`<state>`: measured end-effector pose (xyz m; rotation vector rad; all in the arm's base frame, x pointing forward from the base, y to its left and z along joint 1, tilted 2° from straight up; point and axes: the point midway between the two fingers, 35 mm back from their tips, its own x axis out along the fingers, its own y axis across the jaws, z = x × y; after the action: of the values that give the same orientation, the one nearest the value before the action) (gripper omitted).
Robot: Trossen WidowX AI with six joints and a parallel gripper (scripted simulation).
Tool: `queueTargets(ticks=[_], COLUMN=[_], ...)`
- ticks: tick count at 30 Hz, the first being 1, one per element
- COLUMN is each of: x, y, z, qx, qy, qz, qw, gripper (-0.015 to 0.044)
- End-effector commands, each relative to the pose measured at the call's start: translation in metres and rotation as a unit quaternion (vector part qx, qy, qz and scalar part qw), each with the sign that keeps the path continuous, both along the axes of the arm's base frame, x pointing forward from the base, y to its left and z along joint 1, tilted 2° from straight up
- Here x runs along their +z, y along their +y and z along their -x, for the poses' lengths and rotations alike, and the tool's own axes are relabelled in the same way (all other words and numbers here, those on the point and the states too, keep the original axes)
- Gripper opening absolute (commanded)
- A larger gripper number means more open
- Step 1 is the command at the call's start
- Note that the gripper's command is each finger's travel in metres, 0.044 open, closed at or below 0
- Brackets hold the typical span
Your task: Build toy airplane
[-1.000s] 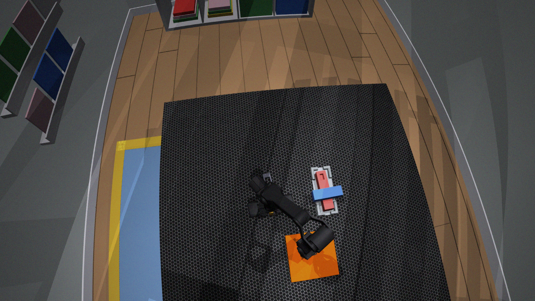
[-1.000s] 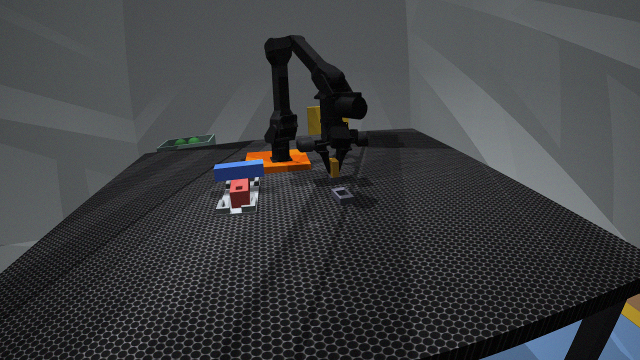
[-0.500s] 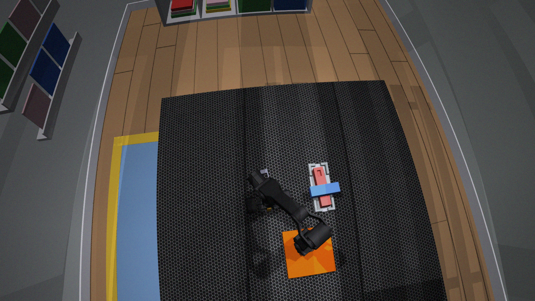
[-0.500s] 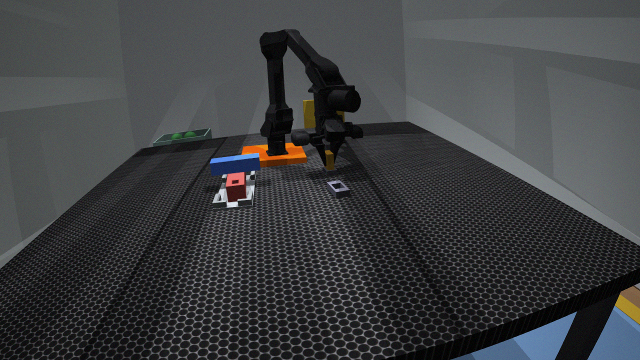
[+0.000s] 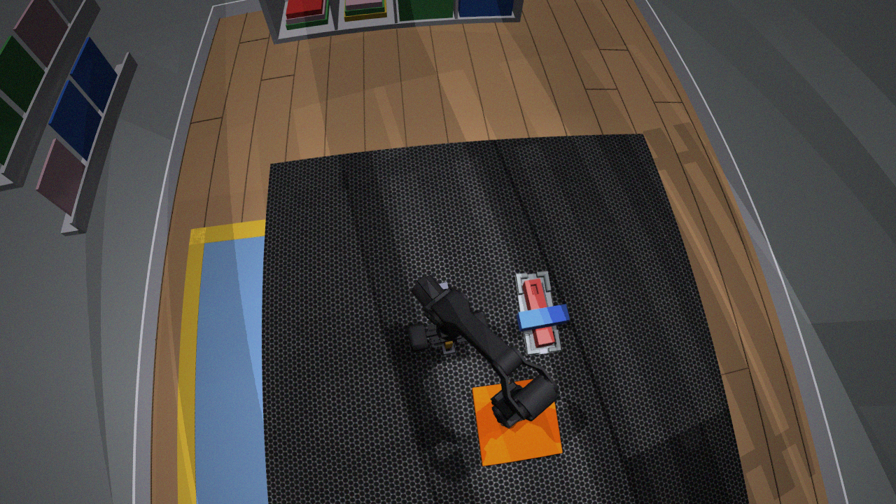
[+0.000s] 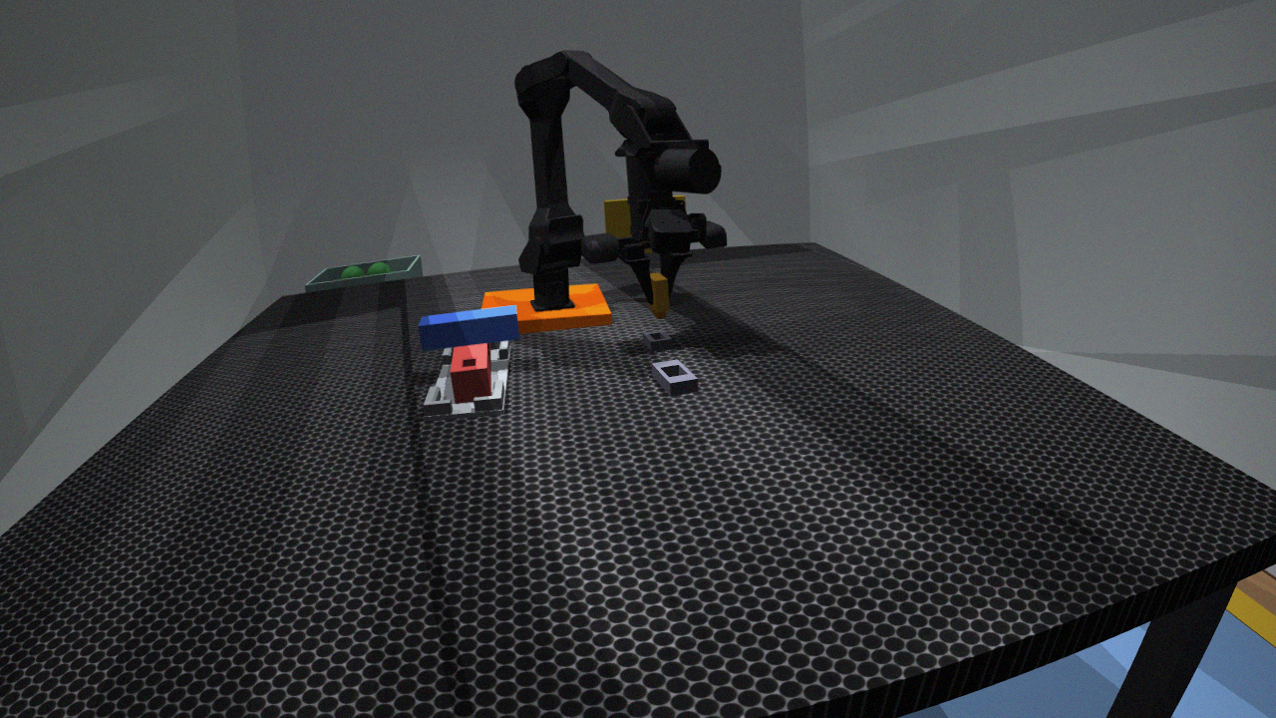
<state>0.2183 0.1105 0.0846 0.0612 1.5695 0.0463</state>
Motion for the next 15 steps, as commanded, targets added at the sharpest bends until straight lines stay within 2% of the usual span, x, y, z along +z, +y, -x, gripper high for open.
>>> queueTargets(ticks=[1, 15], x=[0.016, 0.060], y=[0.000, -0.001], z=[-0.002, 0.001], qx=[-0.003, -0.009], qy=[-0.005, -0.006], qz=[0.001, 0.009], qw=[1.000, 1.000], gripper=[0.0000, 0.0000])
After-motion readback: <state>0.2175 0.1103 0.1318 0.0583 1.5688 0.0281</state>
